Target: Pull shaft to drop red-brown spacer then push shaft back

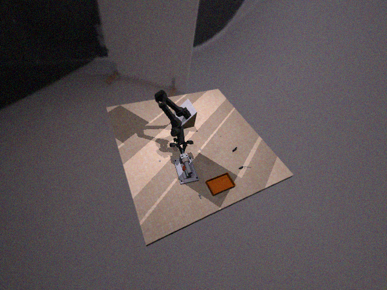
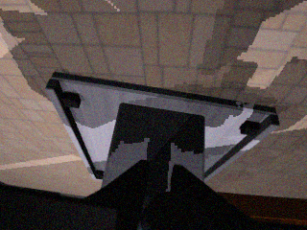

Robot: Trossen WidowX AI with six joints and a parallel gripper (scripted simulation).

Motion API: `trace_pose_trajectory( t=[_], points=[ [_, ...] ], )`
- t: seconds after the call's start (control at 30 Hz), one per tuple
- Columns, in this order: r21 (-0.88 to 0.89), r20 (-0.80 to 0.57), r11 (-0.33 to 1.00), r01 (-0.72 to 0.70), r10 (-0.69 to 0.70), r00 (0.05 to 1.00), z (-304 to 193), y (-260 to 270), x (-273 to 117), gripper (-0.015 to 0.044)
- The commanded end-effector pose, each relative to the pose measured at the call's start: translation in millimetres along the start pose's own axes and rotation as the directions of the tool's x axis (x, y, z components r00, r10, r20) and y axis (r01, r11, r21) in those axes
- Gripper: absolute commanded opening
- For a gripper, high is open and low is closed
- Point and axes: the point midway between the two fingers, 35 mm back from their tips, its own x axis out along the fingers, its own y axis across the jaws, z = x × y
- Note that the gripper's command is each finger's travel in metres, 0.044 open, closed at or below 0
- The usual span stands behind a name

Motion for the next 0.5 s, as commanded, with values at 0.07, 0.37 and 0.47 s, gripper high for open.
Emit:
trace_pose_trajectory(
  t=[0.07,0.37,0.47],
  points=[
    [0.003,-0.007,1.0,0.002,-0.002,1.0,-4.3,0.2,2.3,0.0],
    [0.004,-0.007,1.0,0.002,-0.002,1.0,-6.5,0.2,4.4,0.0],
    [0.004,-0.007,1.0,0.002,-0.002,1.0,-7.3,0.2,5.1,0.0]
  ],
)
